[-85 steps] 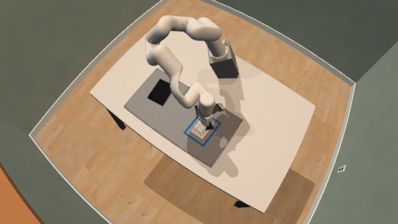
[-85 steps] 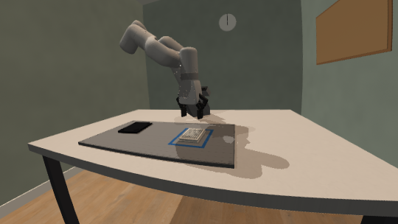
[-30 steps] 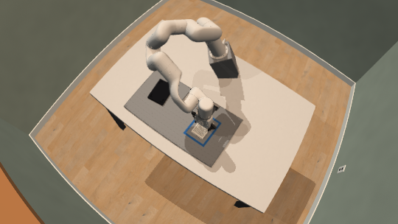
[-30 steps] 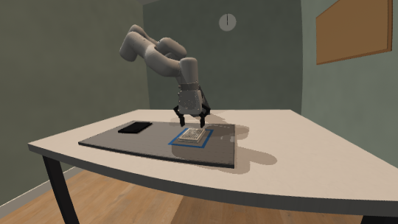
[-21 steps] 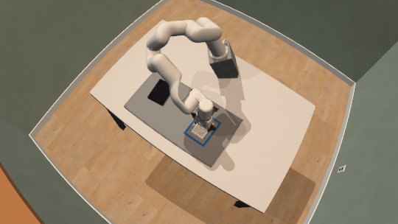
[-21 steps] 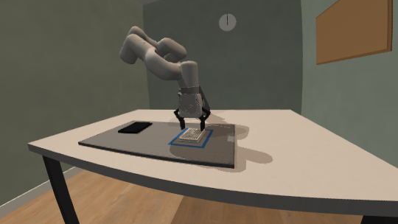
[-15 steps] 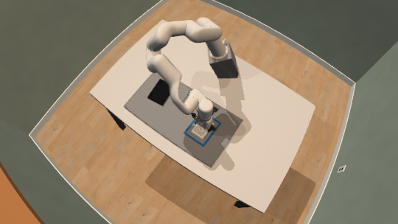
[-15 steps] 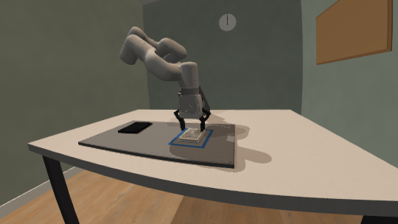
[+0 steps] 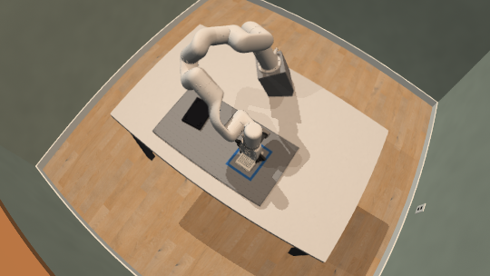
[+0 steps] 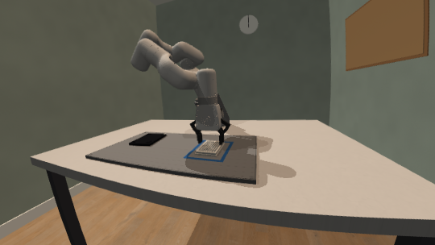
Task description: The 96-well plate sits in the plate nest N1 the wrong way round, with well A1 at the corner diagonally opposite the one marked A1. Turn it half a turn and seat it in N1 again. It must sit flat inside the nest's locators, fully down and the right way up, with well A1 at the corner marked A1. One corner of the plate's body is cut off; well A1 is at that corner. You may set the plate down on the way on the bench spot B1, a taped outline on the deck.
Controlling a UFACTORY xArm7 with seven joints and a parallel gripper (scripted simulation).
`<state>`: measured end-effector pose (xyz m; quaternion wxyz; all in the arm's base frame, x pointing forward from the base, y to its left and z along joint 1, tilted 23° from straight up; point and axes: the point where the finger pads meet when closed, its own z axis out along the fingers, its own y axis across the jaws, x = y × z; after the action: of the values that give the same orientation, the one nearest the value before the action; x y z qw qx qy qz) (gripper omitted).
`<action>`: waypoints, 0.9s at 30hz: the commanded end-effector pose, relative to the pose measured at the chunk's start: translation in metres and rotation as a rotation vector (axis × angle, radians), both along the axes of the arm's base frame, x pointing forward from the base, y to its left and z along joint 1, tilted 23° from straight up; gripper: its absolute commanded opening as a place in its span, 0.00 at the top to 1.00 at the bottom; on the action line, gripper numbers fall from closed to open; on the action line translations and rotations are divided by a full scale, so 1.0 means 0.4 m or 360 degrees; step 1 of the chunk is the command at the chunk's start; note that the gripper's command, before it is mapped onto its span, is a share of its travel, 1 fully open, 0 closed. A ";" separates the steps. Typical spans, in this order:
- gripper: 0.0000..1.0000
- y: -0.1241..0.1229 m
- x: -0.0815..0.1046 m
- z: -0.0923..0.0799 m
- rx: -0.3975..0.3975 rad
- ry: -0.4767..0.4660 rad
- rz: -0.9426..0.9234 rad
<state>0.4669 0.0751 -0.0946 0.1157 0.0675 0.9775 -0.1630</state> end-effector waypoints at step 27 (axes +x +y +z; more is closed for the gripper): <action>0.00 -0.011 0.011 -0.037 0.0003 -0.0004 0.0003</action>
<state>0.4701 0.0697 -0.1095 0.1156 0.0675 0.9775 -0.1630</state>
